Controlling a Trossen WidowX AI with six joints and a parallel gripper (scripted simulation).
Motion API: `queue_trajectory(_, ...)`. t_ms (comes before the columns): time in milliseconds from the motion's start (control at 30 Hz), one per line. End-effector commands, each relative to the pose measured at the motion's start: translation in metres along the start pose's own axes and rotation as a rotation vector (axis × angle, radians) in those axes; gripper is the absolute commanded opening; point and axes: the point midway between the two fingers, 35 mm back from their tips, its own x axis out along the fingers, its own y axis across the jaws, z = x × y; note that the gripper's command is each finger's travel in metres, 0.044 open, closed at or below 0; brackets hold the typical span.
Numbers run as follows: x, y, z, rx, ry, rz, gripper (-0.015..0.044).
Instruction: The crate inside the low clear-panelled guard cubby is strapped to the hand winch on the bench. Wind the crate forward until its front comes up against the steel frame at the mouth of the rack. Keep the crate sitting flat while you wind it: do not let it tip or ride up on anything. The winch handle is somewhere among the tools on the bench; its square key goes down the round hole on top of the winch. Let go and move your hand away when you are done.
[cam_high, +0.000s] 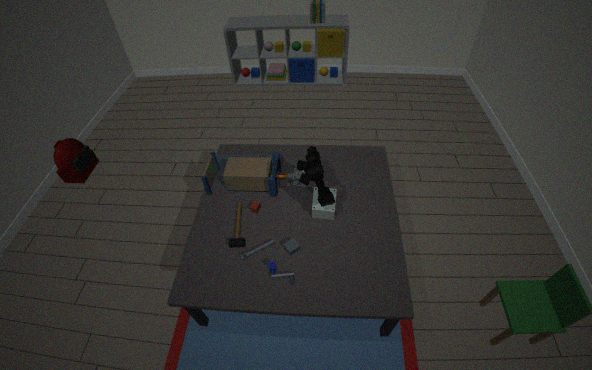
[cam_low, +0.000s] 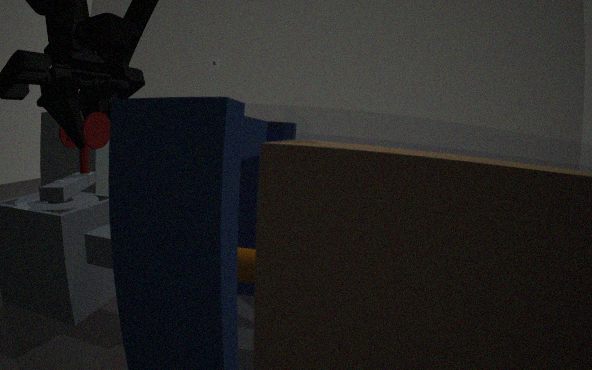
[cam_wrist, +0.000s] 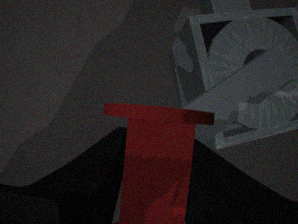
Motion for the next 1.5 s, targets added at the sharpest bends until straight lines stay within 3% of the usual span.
queue_trajectory(0,-0.004,-0.011,-0.01,0.016,0.019,-0.023,0.0)
queue_trajectory(1467,-0.015,-0.054,-0.03,0.016,0.02,-0.028,0.0)
